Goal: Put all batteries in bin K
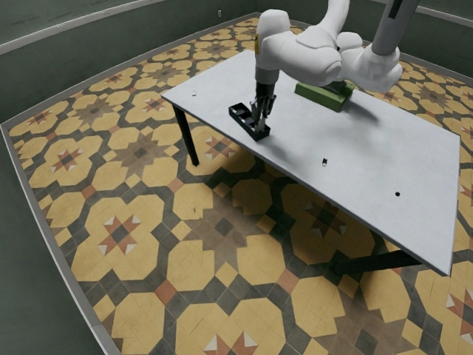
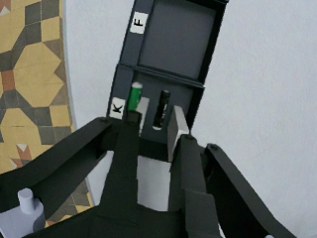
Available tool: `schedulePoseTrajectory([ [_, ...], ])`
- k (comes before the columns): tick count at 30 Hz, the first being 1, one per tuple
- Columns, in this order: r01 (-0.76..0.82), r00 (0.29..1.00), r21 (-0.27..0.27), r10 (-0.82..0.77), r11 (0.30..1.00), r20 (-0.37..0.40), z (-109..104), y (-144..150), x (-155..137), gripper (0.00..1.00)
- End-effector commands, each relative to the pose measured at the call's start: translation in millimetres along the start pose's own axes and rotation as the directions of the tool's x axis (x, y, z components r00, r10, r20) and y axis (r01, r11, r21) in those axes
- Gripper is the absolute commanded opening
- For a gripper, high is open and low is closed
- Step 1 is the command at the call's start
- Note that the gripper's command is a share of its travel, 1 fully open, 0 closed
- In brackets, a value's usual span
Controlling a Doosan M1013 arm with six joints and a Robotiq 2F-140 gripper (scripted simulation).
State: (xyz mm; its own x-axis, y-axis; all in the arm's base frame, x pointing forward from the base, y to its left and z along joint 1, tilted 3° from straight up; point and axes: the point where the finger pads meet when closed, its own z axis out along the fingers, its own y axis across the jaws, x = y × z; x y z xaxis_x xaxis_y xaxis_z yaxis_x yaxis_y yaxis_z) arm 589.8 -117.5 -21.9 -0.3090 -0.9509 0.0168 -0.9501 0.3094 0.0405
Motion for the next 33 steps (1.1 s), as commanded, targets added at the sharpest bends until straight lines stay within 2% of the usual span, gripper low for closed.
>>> schedulePoseTrajectory([
  [1,0.000,1.000,0.001,0.000,1.000,0.000,-1.9,-0.4,-0.1,0.26],
  [24,0.000,1.000,0.001,0.000,1.000,0.000,-27.3,-0.4,-0.1,0.26],
  [27,0.000,1.000,0.001,0.000,1.000,0.000,-41.8,-0.4,-0.1,0.26],
  [31,0.000,1.000,0.001,0.000,1.000,0.000,-41.8,-0.5,-0.1,0.26],
  [32,0.000,1.000,0.001,0.000,1.000,0.000,-45.8,-0.4,-0.1,1.00],
  [33,0.000,1.000,0.001,0.000,1.000,0.000,-49.9,-0.4,-0.1,1.00],
])
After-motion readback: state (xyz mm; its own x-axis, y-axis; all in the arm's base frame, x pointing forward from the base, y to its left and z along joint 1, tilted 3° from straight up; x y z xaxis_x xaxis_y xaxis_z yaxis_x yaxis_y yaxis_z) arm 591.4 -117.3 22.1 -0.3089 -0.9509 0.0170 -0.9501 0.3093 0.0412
